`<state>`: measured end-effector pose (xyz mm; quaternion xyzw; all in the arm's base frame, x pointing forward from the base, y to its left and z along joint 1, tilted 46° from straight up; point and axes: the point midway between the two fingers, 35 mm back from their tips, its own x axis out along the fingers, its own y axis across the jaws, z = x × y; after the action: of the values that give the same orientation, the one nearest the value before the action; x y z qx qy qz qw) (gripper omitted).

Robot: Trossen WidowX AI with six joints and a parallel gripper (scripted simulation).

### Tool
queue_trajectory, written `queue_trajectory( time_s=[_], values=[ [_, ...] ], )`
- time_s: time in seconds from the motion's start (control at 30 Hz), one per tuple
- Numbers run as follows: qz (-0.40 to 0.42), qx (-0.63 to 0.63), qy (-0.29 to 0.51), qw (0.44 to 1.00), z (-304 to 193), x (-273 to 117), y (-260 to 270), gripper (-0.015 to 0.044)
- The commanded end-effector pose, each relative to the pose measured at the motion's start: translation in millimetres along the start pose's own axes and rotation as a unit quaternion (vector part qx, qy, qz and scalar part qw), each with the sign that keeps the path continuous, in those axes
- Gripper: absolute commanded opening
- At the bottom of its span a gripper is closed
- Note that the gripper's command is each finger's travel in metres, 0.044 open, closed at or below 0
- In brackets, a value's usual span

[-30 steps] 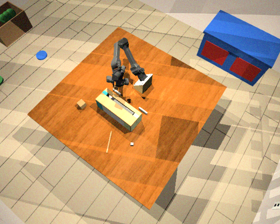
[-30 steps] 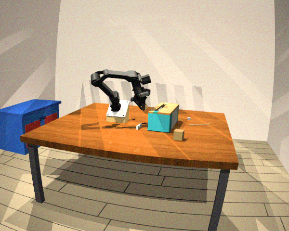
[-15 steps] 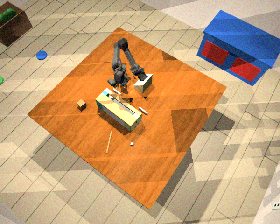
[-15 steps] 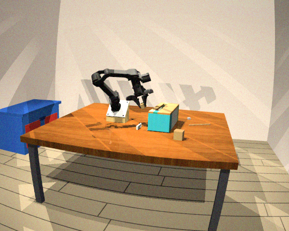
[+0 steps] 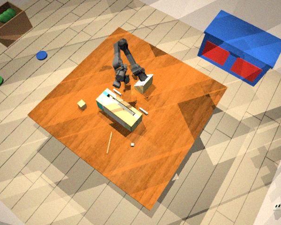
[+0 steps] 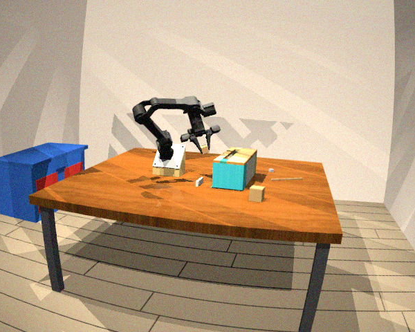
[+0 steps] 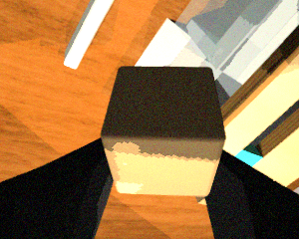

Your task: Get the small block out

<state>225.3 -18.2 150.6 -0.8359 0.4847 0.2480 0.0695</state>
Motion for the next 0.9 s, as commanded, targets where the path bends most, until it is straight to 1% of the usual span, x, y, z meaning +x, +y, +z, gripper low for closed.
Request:
queue_trajectory(
  time_s=[0.0, 0.17, 0.4, 0.87],
  values=[
    [-0.001, -0.081, 0.008, 0.997, -1.7, -3.7, -2.9, 0.0000],
    [-0.002, -0.185, 0.017, 0.983, -3.1, -8.0, -4.1, 0.0000],
    [0.000, -0.314, 0.029, 0.949, -5.0, -13.6, -5.7, 0.0000],
    [0.000, -0.318, 0.030, 0.948, -5.0, -13.7, -5.8, 0.0000]
  ],
)
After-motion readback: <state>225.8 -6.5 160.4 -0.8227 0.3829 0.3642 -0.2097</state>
